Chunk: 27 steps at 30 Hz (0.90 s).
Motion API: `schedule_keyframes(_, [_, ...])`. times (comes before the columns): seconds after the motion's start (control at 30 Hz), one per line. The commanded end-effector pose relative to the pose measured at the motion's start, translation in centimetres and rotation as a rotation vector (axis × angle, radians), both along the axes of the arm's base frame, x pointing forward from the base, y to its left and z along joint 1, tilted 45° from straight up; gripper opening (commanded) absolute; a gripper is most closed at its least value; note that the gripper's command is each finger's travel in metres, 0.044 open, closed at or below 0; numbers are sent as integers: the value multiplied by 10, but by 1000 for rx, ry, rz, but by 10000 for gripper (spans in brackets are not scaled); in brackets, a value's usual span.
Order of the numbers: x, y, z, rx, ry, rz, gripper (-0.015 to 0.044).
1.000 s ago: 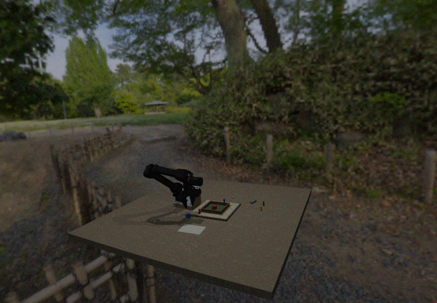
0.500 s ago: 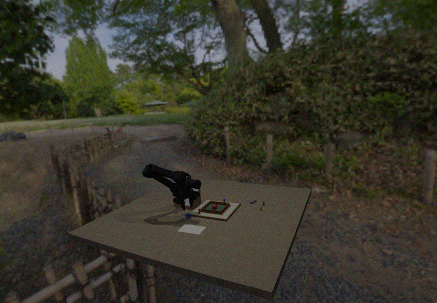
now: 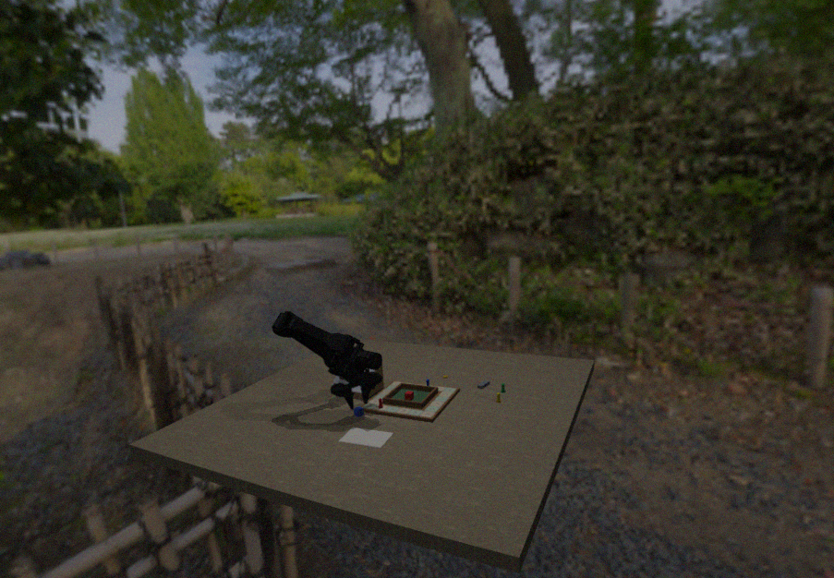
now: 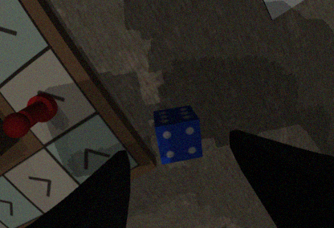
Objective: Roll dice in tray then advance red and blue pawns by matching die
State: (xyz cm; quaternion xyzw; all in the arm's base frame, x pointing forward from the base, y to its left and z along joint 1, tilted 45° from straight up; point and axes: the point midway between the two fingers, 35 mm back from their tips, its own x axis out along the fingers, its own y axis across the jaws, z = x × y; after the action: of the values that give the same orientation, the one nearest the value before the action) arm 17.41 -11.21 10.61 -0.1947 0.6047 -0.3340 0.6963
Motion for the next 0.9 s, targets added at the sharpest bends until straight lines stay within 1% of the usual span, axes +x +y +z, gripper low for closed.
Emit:
schedule_keyframes(0.0, [0, -5, -5, 2, -1, 3, 275])
schedule_keyframes(0.4, [-1, -17, -17, -1, -1, 4, 275])
schedule_keyframes(0.57, [-1, -17, -17, -1, -1, 4, 144])
schedule_keyframes(0.87, [-1, -17, -17, -1, -1, 4, 84])
